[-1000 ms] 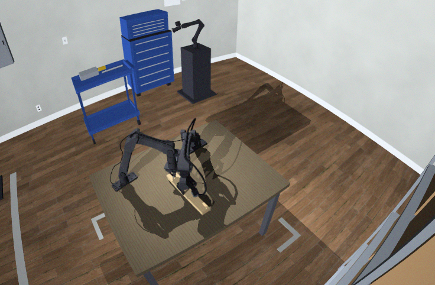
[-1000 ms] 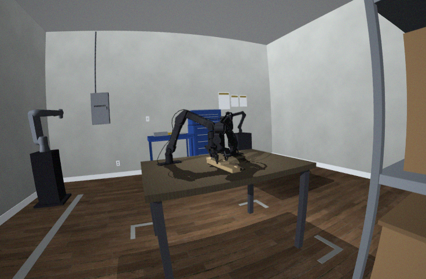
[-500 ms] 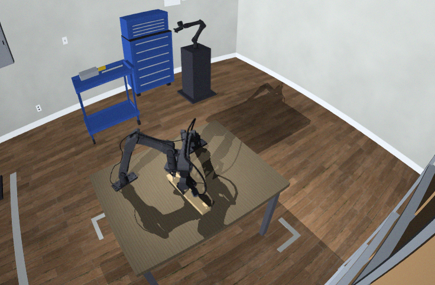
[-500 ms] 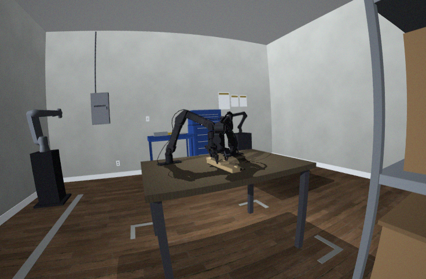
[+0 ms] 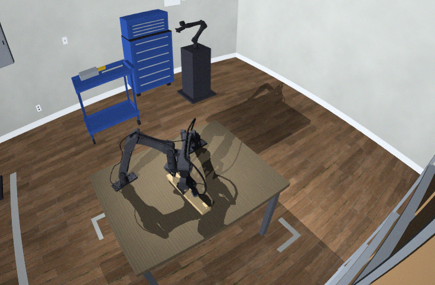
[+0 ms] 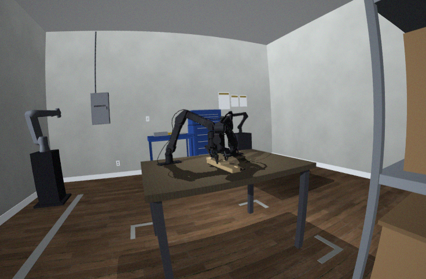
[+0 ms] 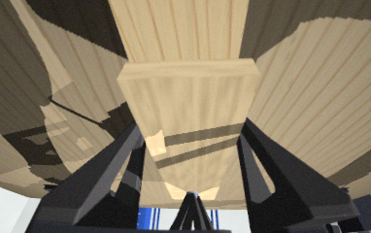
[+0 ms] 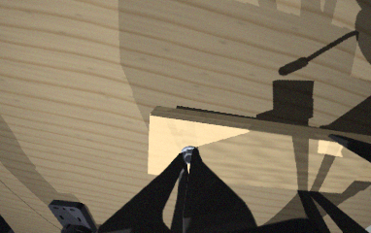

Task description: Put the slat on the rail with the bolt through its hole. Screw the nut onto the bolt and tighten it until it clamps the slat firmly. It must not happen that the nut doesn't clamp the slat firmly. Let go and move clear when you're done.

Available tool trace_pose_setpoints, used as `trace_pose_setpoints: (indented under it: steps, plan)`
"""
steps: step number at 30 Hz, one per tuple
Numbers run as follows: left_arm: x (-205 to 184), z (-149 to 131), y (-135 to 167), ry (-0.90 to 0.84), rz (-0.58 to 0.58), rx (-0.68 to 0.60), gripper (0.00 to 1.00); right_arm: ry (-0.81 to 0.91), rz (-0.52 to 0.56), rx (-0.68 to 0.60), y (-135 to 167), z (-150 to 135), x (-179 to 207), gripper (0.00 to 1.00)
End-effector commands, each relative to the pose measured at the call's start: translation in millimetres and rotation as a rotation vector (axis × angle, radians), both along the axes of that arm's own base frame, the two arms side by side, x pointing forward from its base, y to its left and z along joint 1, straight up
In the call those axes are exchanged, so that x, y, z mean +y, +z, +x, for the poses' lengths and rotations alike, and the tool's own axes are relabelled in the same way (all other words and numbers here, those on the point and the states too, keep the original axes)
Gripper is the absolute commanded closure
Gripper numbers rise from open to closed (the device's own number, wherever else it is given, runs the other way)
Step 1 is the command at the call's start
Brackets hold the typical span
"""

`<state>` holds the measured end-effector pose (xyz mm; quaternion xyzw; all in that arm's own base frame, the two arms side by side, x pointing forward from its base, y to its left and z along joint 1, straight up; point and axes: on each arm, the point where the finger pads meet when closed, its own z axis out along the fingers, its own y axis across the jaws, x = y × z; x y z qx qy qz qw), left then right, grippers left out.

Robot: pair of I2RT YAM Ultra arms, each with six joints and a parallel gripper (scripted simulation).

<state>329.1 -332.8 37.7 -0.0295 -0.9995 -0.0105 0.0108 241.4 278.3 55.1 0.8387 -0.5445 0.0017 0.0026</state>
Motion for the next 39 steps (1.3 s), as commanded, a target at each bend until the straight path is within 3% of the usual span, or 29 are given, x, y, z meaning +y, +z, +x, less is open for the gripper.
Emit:
trace_pose_setpoints:
  steps: [1, 39]
  plan:
    - [-1.4, 1.3, 5.5, 0.0, -0.01, -0.01, 0.28, -0.148, 0.011, -0.009, 3.7, 1.4, 1.6, 0.89]
    - [-1.4, 1.3, 5.5, 0.0, -0.01, -0.01, 0.28, -1.493, 0.016, -0.007, 3.5, 1.4, 1.6, 0.89]
